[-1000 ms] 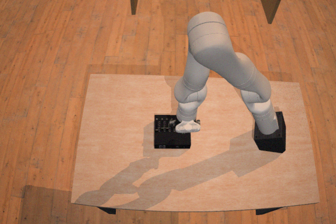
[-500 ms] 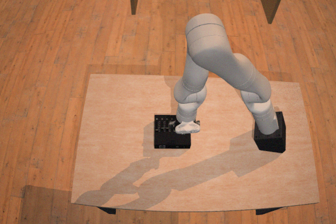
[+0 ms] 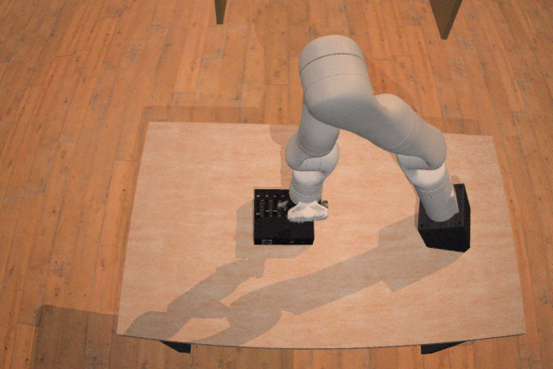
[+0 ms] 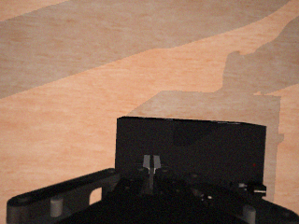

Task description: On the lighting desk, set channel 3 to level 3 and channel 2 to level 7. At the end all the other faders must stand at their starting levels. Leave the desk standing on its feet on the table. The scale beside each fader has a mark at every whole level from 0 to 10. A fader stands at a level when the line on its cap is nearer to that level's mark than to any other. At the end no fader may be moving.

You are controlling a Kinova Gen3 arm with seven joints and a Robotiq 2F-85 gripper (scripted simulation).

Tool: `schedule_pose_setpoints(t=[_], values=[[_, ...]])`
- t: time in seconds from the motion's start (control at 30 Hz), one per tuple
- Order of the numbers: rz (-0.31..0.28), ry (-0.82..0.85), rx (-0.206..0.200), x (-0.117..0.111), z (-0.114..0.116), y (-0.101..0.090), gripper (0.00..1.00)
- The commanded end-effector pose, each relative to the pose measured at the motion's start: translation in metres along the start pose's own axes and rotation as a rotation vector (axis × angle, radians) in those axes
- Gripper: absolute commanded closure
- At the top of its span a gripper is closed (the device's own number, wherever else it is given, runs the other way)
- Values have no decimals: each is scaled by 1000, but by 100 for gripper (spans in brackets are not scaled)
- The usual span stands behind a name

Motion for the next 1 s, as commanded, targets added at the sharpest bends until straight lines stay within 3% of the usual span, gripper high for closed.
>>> schedule_pose_setpoints(t=[0.0,0.97], values=[[-11,2,-2,4,-2,3,100],[-11,2,-2,3,-1,12,100]])
Point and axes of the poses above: the point where the finger pads meet when closed, its own y axis out along the fingers, its own z axis across the jaws, x = y × z, the point moved 1 cm from there along -y, back along the fingers, and after that the axes turned 6 degrees about -y, right-handed, at the moved point
